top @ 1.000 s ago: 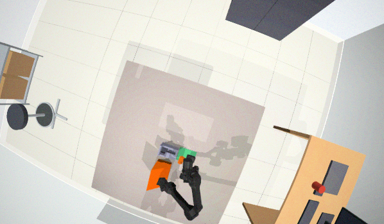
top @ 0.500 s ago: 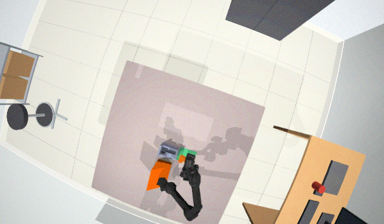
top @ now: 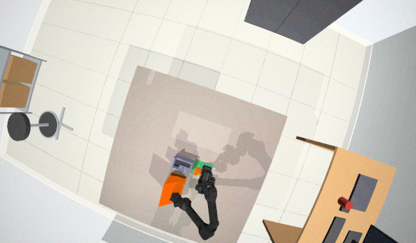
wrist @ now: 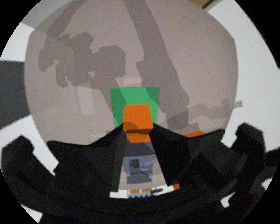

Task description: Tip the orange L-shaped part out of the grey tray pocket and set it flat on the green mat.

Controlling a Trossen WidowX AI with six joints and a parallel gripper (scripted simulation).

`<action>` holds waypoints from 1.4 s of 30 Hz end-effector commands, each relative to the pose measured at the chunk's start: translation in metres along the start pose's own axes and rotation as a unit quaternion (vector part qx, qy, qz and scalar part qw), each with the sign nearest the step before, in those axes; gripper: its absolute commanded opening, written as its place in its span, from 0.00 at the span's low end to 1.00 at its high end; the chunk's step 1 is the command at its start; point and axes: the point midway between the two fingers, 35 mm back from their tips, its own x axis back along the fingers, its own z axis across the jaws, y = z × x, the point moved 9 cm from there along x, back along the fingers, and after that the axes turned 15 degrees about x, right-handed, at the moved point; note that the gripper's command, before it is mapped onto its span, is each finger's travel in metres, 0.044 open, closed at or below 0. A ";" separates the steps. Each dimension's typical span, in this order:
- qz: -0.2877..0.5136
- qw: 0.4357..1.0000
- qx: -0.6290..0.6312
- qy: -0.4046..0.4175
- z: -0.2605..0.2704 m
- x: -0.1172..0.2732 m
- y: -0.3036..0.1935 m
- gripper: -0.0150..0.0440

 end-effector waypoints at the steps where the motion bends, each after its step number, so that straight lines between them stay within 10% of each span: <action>1: -0.002 1.000 0.002 0.001 0.000 -0.006 0.000 0.25; 18: -0.002 1.000 0.000 0.000 -0.001 -0.017 0.000 0.25; 33: 0.005 1.000 0.001 0.001 0.004 0.024 -0.001 0.92; 42: -0.001 1.000 0.003 0.000 0.000 0.074 -0.001 0.93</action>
